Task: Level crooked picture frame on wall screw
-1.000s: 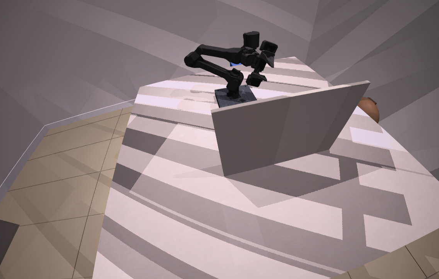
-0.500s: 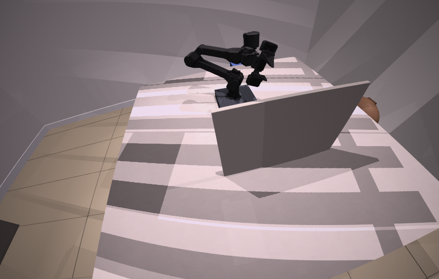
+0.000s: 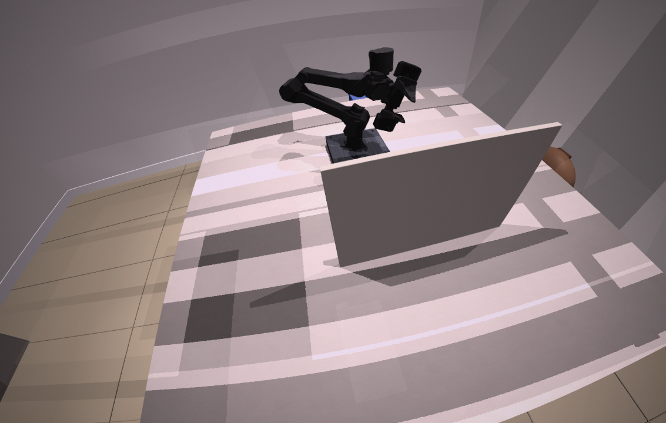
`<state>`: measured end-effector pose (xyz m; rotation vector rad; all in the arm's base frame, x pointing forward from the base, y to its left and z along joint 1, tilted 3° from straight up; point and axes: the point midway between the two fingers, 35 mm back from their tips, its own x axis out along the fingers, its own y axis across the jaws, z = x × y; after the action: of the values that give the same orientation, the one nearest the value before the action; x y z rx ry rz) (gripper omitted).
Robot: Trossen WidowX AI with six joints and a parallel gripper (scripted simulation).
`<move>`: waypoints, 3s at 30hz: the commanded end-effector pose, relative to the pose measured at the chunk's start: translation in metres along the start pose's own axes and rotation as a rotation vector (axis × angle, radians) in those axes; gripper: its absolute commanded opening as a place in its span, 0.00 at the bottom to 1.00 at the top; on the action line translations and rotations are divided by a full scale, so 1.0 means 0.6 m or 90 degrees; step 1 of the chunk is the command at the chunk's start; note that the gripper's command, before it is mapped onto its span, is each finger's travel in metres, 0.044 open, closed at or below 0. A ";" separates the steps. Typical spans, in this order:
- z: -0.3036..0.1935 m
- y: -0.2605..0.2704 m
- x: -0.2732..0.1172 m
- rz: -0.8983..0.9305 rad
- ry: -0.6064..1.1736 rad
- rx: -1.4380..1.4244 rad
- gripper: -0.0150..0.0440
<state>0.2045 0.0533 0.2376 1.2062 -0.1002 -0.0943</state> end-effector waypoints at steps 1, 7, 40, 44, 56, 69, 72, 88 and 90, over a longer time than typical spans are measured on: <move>0.000 -0.001 0.000 -0.001 -0.002 0.001 0.69; 0.000 -0.001 0.000 -0.001 -0.002 0.001 0.69; -0.019 -0.064 0.128 0.003 -0.003 0.001 0.69; -0.020 -0.064 0.128 0.003 -0.003 0.001 0.69; -0.020 -0.060 0.139 0.003 -0.003 0.001 0.69; -0.019 -0.061 0.260 0.007 -0.005 0.001 0.69; -0.019 -0.061 0.260 0.007 -0.005 0.001 0.69; -0.019 -0.061 0.260 0.007 -0.005 0.001 0.69; -0.019 -0.061 0.262 0.007 -0.005 0.001 0.69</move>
<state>0.3595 0.0303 0.2049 1.2034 -0.1183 -0.0901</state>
